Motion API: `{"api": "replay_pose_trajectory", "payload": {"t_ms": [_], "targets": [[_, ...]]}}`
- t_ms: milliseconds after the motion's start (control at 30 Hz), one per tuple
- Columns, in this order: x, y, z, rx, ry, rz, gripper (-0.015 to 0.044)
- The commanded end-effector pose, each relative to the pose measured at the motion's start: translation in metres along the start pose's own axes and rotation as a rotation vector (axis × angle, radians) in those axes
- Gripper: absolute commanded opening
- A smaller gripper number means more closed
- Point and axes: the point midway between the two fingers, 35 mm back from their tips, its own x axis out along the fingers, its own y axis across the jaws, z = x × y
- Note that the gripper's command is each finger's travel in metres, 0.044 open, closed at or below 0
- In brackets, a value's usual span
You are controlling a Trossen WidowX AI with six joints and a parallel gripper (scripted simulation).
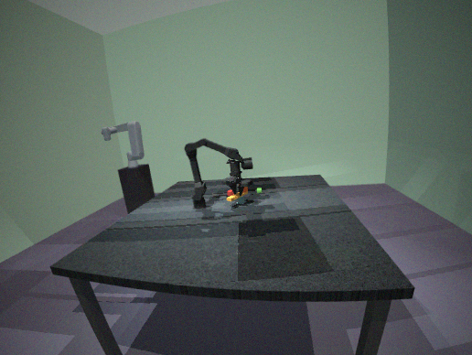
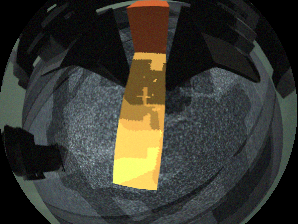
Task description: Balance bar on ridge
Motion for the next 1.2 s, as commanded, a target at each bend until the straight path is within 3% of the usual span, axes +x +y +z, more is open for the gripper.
{"api": "replay_pose_trajectory", "payload": {"t_ms": [0,1167], "targets": [[0.0006,0.0003,-0.0004,0.002,0.002,0.002,0.0000],[0.0035,-0.0002,0.0003,0.002,0.002,0.002,0.0000]]}}
